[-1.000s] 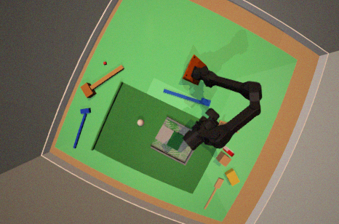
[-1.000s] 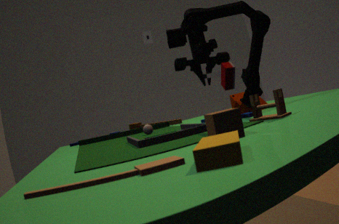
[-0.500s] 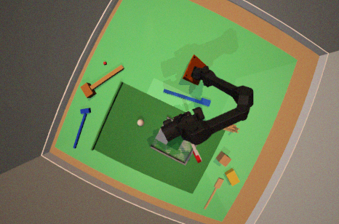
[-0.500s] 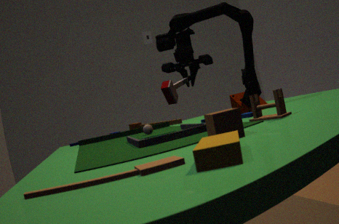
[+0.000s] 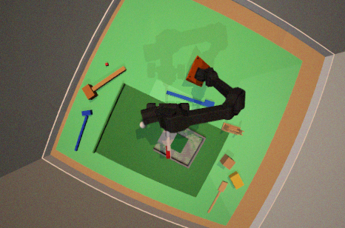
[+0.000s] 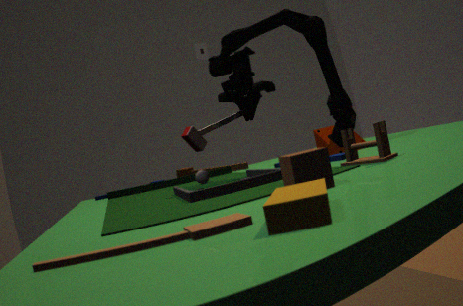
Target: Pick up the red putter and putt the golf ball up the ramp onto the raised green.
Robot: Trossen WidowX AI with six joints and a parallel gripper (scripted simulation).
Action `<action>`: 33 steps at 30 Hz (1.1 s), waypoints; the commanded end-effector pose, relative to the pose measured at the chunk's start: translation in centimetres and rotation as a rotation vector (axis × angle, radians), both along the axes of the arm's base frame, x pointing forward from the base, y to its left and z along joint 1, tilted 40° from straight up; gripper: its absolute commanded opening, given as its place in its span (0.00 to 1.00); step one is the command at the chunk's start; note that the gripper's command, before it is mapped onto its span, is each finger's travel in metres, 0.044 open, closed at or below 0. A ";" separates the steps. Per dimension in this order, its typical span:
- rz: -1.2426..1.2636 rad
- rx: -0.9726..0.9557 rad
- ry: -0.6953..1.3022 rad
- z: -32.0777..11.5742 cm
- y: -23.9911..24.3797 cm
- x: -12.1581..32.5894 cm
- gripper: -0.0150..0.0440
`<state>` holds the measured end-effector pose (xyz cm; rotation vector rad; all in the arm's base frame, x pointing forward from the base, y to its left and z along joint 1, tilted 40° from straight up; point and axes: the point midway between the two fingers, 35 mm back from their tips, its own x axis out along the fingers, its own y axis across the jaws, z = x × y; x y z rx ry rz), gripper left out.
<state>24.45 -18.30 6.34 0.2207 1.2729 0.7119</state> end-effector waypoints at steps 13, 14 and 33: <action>-0.250 0.041 0.250 -6.6 -6.9 -4.8 0.25; -0.265 0.044 0.265 -7.0 -7.3 -5.2 0.25; -0.355 0.070 0.361 -11.9 -7.6 -7.6 0.25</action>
